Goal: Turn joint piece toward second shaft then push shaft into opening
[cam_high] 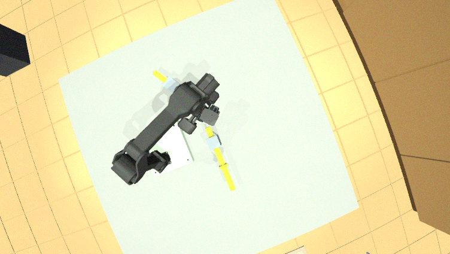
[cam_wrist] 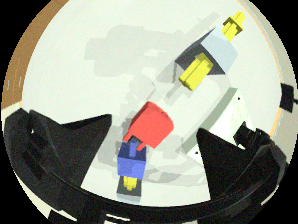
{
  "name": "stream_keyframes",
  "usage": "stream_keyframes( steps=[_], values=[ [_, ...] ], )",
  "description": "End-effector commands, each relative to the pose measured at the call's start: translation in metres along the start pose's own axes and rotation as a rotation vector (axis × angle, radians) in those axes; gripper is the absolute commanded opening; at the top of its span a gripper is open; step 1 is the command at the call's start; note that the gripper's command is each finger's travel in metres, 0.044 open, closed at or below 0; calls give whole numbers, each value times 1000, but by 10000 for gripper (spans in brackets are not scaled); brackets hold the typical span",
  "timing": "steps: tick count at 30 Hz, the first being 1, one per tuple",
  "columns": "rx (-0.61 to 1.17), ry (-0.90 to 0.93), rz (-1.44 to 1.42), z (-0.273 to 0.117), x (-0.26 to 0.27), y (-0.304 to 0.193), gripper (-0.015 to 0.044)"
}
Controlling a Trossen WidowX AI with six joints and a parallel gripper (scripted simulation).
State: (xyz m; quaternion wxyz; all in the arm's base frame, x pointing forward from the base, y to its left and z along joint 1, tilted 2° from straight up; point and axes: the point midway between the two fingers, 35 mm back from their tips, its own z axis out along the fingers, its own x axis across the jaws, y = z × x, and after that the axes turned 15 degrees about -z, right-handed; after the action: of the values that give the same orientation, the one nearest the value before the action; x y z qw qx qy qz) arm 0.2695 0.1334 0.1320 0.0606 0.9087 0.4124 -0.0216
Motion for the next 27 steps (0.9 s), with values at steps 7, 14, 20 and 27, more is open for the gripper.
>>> stream_keyframes(
  steps=[7, 14, 20, 27],
  values=[
    [6, 59, -317, -38, -3, 3, 440],
    [4, 88, -554, -61, -9, 4, 440],
    [-4, 115, -757, -80, -15, 5, 440],
    [-7, 121, -806, -85, -17, 5, 440]
  ],
)
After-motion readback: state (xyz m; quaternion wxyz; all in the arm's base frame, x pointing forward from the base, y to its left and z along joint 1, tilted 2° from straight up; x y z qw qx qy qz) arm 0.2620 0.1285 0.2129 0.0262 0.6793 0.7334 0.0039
